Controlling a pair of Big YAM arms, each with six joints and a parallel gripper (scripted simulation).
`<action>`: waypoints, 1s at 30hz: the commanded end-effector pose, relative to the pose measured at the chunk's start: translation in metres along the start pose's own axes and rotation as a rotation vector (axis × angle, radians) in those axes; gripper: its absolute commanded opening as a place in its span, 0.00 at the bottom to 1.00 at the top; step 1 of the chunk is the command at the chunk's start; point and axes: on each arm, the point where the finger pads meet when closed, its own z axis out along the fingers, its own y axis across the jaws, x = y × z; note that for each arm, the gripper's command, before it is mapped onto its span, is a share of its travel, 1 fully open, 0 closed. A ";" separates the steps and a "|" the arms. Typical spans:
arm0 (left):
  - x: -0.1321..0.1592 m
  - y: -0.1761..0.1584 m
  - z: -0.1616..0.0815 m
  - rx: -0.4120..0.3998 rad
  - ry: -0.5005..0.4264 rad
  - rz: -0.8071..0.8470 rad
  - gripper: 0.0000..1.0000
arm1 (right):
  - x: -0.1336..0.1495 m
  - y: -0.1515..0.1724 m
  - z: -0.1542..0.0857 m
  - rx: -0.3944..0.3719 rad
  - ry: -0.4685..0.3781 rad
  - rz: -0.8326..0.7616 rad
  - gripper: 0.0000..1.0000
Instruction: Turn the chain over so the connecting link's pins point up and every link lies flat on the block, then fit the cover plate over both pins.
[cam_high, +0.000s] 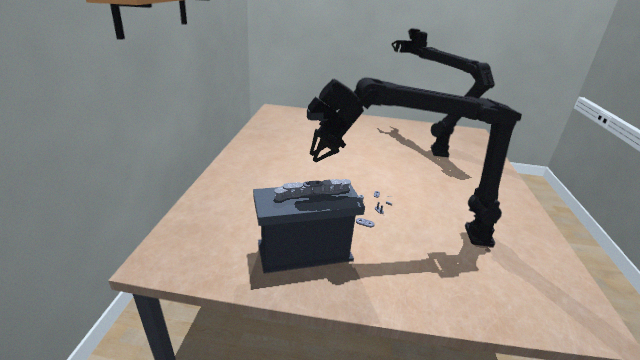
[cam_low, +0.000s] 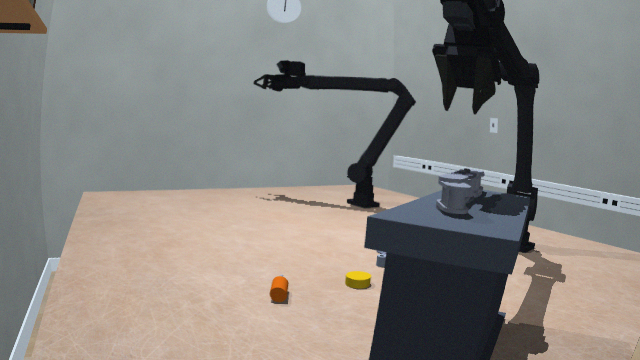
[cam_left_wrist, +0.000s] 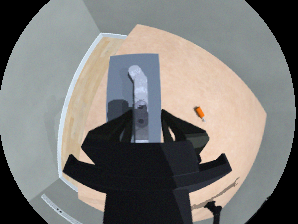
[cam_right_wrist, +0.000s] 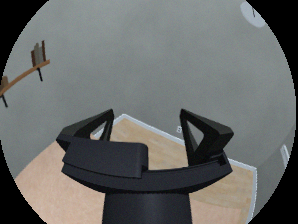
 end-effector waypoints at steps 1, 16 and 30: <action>-0.012 -0.010 -0.016 0.018 -0.067 0.021 0.42 | -0.046 0.014 0.000 -0.026 -0.073 -0.001 1.00; -0.012 -0.053 -0.071 0.109 -0.336 0.090 0.42 | -0.046 0.158 -0.022 -0.304 -0.072 0.013 1.00; 0.006 -0.095 -0.145 0.221 -0.639 0.153 0.42 | -0.045 0.307 -0.097 -0.626 -0.070 0.026 1.00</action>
